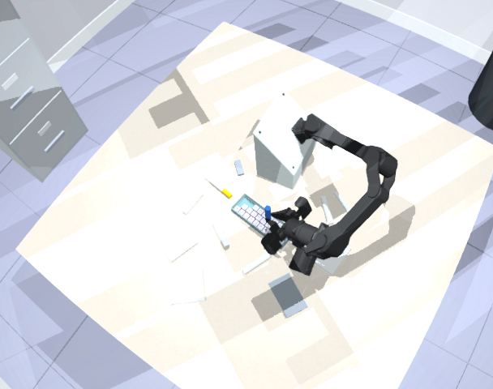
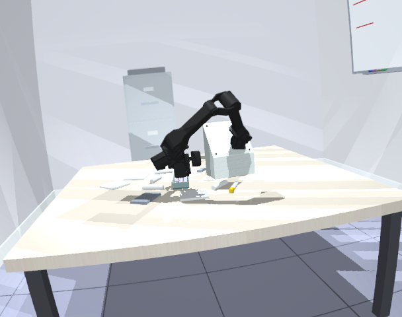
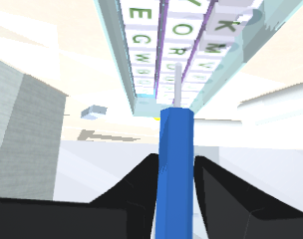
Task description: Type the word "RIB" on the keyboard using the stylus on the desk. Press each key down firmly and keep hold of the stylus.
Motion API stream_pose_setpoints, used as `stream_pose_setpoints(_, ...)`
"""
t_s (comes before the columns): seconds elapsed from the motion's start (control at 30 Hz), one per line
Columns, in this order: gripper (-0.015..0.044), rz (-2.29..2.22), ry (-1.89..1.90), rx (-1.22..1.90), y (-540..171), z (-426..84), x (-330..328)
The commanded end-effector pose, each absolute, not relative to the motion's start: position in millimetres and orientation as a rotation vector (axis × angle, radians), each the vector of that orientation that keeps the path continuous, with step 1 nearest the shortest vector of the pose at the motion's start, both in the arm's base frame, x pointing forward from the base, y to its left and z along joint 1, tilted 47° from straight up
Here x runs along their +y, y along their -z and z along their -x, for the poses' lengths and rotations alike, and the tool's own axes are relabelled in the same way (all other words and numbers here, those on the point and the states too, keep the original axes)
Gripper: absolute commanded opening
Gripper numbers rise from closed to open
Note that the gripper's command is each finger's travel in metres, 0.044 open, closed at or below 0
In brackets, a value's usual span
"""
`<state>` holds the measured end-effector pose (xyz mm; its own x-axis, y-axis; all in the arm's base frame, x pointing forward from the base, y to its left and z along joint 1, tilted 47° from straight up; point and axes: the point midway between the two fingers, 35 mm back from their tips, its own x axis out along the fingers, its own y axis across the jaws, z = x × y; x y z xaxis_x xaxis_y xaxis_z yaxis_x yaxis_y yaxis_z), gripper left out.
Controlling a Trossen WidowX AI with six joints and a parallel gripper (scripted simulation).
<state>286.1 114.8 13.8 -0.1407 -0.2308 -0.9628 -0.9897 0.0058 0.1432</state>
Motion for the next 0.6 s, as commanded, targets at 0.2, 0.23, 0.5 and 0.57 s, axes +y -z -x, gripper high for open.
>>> stream_pose_setpoints(0.2,0.0081,1.313,-1.205,1.485,-11.4,-285.2,117.7)
stream_pose_setpoints(0.23,0.0081,1.313,-1.205,1.485,-11.1,-285.2,118.0)
stream_pose_setpoints(0.5,0.0081,1.313,-1.205,1.485,-8.7,-284.8,120.6)
stream_pose_setpoints(0.57,0.0081,1.313,-1.205,1.485,-8.2,-284.7,121.2)
